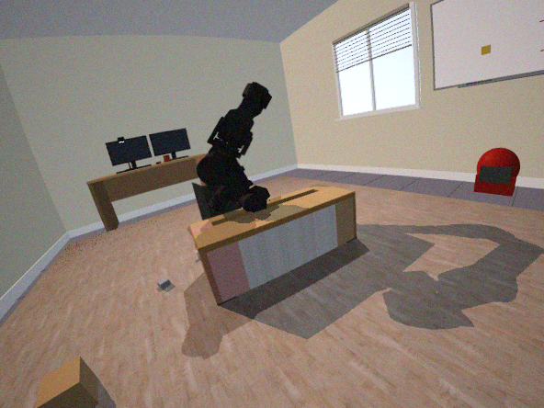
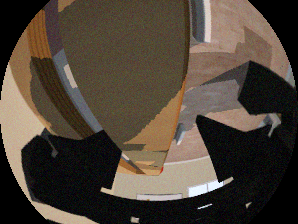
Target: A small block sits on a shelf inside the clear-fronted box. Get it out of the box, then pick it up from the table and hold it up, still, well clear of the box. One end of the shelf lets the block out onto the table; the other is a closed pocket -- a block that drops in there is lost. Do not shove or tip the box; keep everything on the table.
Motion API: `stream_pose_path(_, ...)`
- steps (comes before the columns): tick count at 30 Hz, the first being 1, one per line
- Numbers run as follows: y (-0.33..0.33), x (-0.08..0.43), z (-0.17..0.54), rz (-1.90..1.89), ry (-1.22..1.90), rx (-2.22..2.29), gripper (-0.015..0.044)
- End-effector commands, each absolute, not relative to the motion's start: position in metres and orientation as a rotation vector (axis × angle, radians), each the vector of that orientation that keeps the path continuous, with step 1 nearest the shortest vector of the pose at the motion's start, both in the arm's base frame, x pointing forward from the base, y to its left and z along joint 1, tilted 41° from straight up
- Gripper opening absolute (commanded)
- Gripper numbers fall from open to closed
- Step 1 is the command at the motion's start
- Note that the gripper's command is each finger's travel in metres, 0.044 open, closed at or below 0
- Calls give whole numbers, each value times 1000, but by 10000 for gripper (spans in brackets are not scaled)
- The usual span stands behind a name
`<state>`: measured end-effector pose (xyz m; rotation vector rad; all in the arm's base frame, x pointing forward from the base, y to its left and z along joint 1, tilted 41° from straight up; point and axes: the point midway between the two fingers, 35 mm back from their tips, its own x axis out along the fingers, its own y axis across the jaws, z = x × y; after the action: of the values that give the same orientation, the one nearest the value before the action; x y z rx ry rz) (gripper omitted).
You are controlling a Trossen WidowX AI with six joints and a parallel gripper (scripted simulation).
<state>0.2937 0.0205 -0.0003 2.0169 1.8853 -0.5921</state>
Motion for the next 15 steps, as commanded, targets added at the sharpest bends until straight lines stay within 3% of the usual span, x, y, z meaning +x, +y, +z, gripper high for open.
stream_pose_path(1, 28, 293, 4, -590, 1892, 2022, 400)
stream_pose_path(15, 45, 296, 19, -589, 1893, 2023, 400)
